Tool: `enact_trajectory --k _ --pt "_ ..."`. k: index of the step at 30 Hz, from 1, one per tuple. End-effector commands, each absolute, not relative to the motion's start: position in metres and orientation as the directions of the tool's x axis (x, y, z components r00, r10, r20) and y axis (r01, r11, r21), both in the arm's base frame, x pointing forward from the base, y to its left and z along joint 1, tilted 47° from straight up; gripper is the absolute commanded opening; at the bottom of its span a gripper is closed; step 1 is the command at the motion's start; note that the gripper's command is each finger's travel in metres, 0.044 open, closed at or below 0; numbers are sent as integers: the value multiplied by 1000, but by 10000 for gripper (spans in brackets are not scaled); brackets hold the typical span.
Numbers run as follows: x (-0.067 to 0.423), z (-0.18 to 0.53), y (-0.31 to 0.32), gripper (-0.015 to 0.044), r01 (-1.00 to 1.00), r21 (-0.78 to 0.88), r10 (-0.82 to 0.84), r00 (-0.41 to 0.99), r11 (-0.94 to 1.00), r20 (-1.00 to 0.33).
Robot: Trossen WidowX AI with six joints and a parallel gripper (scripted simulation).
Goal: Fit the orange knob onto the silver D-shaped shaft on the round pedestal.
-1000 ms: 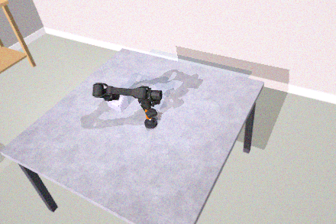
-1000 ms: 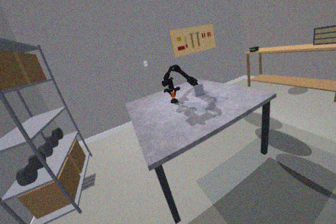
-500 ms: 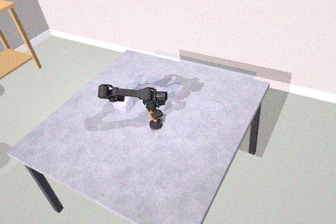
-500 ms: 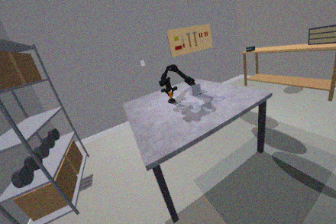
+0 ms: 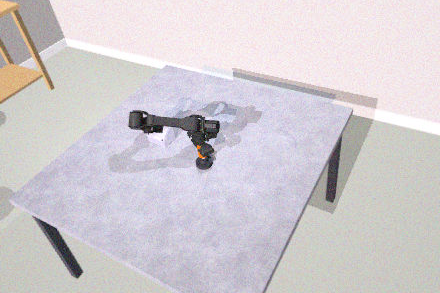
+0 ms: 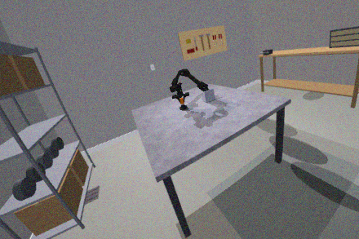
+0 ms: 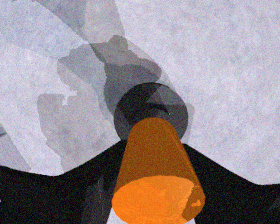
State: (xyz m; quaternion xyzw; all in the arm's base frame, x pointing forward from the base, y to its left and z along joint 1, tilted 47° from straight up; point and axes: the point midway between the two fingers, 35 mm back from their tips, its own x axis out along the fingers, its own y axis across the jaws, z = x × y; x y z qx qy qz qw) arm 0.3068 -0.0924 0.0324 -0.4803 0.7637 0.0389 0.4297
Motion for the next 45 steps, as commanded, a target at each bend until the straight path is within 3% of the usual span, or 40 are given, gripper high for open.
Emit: enact_trajectory --k 1,24,31,45 --pt "306 32 -92 0 -770 -352 -701 -168 533 -693" --pt "304 35 -88 0 -770 -352 -701 -168 533 -693" --pt "306 35 -89 0 -876 -220 -701 -168 428 -693" --pt "310 32 -93 0 -881 -214 -701 -168 422 -693"
